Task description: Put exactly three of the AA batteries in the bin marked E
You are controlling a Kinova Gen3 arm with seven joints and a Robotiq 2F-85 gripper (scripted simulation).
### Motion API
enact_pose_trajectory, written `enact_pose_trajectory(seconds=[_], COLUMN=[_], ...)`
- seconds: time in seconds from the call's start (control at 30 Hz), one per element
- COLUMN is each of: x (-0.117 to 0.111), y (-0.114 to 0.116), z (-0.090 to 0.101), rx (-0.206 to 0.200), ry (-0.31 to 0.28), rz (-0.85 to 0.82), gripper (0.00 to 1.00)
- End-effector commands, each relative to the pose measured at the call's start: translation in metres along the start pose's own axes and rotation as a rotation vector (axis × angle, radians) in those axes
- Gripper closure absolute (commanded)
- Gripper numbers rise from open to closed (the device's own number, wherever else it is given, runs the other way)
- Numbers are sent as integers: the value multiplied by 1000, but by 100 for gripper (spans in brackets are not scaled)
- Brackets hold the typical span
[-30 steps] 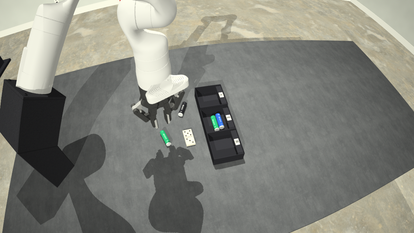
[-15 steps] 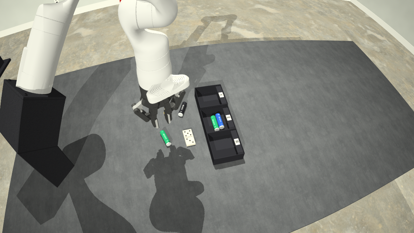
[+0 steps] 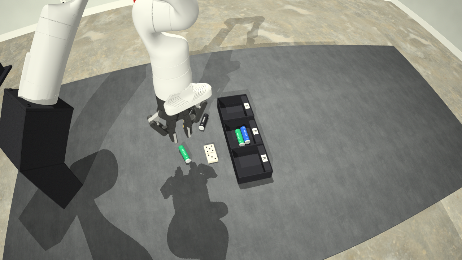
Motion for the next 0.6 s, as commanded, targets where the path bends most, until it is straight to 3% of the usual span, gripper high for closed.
enact_pose_trajectory(seconds=[0.0,0.17,0.57], x=[1,1,3], y=[-1,-2,-1], z=[0,0,-49], rx=[-1,-1,-5], ry=[-2,-2,4], rz=[-2,-2,-5], gripper=[71,71,71])
Point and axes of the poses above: the point where the finger pads meet when closed, its own z axis back along the fingers, its own y axis across the jaws, x = y × z, the point moved 5 cm from there along z, back along the fingers, and after that the axes turned 11 degrees about -z, right-handed, at the moved point
